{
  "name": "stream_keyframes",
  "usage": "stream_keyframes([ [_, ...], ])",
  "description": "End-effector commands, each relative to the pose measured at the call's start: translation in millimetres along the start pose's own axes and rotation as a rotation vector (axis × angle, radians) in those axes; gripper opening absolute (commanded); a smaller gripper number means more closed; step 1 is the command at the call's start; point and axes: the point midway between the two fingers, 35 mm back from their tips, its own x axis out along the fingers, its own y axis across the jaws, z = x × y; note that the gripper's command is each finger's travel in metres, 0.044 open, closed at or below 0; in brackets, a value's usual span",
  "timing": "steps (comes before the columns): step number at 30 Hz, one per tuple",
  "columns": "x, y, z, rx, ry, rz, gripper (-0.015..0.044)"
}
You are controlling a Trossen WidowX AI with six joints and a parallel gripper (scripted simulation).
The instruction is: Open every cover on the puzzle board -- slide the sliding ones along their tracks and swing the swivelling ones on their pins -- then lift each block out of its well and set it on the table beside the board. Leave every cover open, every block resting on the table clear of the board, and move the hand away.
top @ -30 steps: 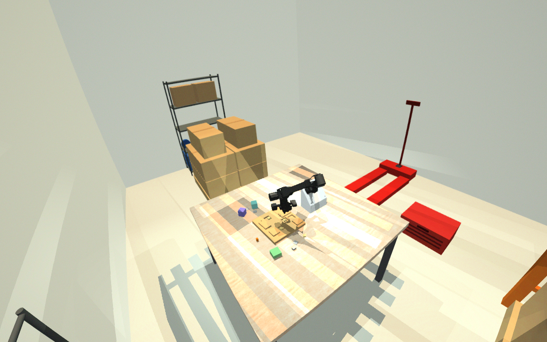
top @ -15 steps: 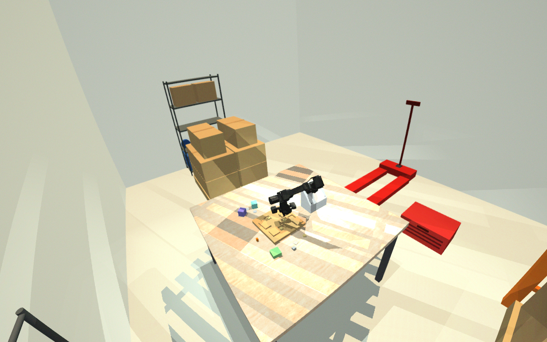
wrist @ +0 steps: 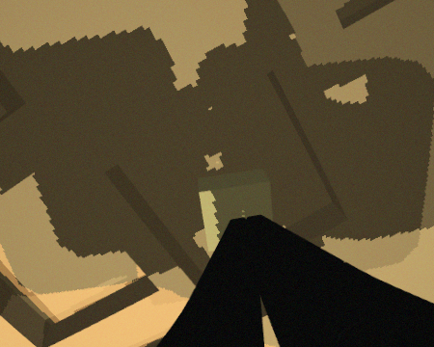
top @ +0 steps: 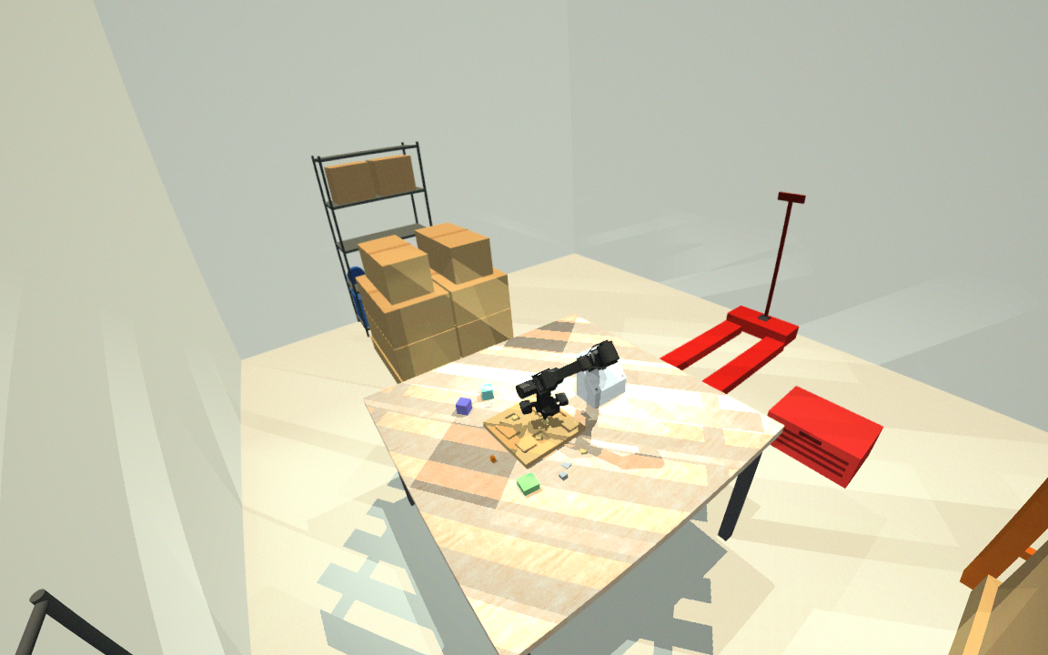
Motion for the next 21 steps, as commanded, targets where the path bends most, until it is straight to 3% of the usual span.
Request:
stream_keyframes([
  [1, 4.3, 1.1, 0.5, 0.005, -0.005, 0.002, 0.0],
  [21, 10.8, 1.9, 8.5, 0.009, -0.006, 0.003, 0.0],
])
